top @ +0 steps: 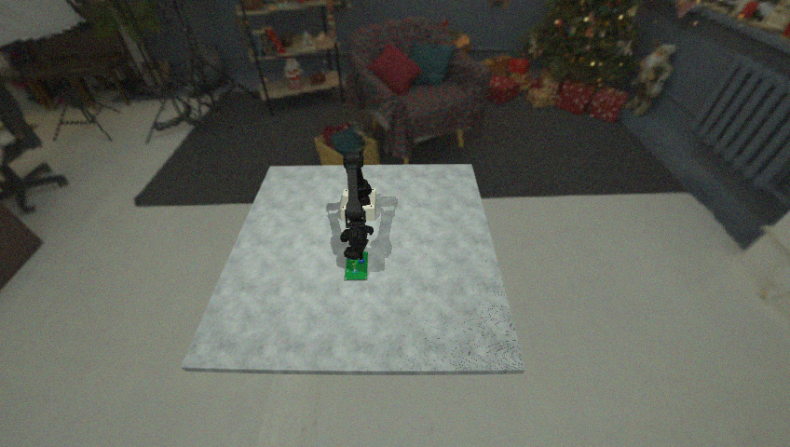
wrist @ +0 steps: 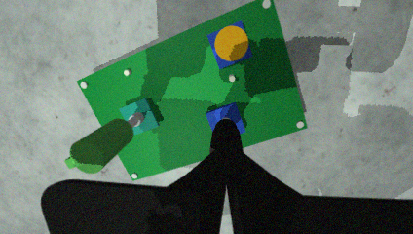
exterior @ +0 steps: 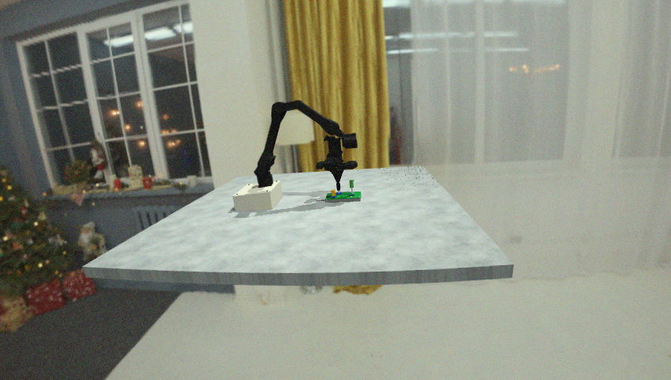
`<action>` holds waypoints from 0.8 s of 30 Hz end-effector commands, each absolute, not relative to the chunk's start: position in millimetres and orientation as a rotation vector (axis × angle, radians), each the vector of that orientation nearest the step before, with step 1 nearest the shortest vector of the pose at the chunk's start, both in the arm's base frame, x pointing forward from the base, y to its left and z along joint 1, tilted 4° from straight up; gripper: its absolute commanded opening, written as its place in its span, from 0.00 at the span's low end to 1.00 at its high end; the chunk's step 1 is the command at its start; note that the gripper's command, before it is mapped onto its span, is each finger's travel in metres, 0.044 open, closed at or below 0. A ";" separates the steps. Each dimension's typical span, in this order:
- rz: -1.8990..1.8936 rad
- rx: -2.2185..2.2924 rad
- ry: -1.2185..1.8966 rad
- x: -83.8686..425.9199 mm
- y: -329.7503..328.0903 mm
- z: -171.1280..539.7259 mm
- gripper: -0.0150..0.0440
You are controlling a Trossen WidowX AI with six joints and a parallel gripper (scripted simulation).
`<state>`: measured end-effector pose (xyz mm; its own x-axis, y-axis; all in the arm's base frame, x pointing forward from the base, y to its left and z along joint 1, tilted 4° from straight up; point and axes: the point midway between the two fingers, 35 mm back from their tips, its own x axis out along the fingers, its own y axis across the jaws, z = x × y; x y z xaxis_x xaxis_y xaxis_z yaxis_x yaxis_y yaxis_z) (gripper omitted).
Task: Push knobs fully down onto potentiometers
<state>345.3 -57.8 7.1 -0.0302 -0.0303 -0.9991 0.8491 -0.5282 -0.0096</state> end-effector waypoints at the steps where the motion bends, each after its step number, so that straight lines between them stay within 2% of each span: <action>1: -1.646 1.560 0.877 346.3 -59.3 -2.3 0.25; 24: -1.646 1.560 0.877 346.3 -59.3 -4.5 0.25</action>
